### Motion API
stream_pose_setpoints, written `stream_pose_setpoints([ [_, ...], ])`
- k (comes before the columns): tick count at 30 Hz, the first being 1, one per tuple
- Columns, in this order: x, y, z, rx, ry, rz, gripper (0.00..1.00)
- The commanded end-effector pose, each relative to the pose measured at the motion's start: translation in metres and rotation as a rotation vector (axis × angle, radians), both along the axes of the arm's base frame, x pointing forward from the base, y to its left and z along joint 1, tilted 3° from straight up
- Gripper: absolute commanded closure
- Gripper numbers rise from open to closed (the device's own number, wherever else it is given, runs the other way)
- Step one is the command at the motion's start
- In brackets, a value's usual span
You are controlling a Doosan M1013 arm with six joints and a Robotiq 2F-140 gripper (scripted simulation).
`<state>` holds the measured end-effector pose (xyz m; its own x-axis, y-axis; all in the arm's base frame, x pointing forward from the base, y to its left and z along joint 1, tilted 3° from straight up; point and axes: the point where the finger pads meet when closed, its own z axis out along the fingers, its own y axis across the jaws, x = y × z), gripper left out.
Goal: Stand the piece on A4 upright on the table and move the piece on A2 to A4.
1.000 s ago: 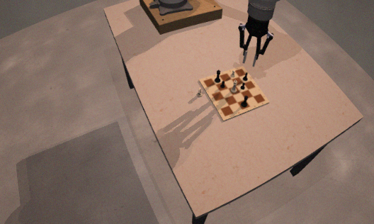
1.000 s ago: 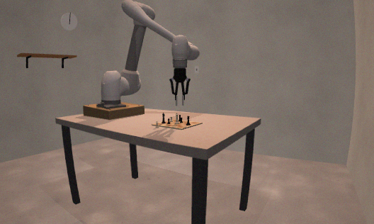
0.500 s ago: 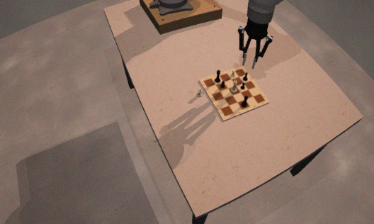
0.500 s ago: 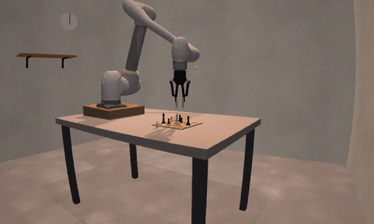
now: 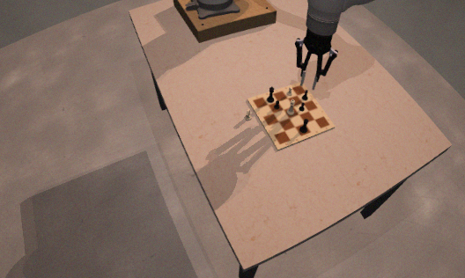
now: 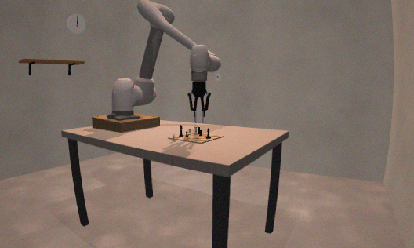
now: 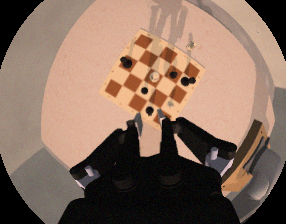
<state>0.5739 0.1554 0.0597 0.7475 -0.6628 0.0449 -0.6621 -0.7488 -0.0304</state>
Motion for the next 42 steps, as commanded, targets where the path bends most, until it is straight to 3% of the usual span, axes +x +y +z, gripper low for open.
stream_pose_setpoints([
  [1, 0.000, 0.000, -0.003, 0.000, 0.000, 0.000, 0.78],
  [13, 0.001, 0.000, -0.015, 0.000, 0.000, 0.000, 0.78],
  [42, 0.001, 0.000, -0.016, 0.000, 0.000, 0.000, 0.78],
])
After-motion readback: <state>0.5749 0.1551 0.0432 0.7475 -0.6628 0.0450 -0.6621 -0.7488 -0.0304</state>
